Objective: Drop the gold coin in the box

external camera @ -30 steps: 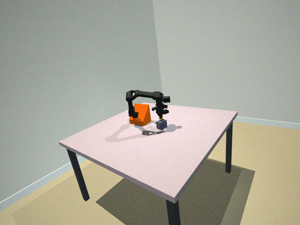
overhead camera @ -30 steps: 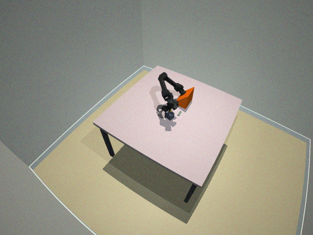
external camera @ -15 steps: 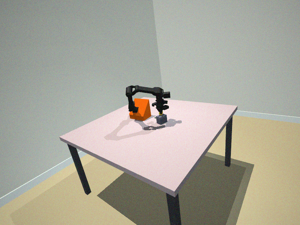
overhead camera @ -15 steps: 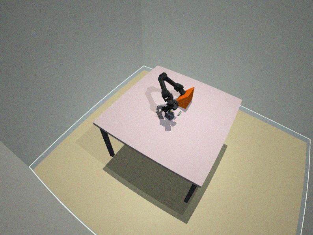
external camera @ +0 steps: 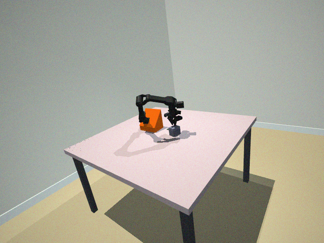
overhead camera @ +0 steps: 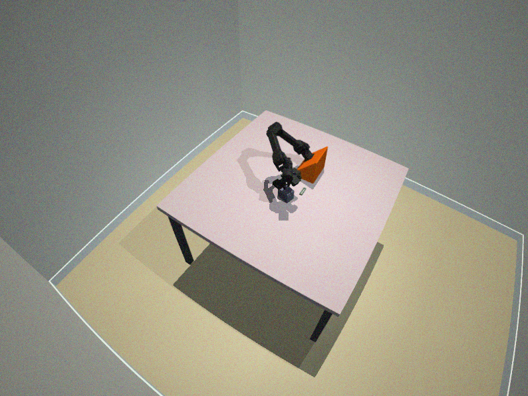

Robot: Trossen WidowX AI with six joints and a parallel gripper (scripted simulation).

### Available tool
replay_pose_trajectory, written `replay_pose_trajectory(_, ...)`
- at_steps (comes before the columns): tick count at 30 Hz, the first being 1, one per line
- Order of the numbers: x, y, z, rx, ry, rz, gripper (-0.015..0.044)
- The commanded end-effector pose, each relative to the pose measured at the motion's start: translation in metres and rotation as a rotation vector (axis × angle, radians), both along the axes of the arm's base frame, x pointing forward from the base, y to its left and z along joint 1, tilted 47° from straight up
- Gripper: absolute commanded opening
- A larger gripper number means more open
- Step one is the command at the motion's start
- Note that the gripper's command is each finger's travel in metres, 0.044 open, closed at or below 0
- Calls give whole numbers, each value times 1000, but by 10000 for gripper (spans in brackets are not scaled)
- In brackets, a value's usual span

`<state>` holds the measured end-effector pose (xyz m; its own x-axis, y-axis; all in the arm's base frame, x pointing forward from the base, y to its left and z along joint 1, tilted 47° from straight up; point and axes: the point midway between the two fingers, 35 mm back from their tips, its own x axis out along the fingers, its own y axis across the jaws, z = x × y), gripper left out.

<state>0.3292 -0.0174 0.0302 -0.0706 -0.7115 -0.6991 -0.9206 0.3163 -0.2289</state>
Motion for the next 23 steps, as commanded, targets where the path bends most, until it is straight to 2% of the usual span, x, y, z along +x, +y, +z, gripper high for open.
replay_pose_trajectory(1, 0, 1, 1, 0, -1, 0, 187)
replay_pose_trajectory(11, 1, 28, 28, -2, 3, -1, 440)
replay_pose_trajectory(14, 0, 42, 44, -6, 6, -2, 440)
replay_pose_trajectory(23, 0, 42, 44, -6, 6, -2, 440)
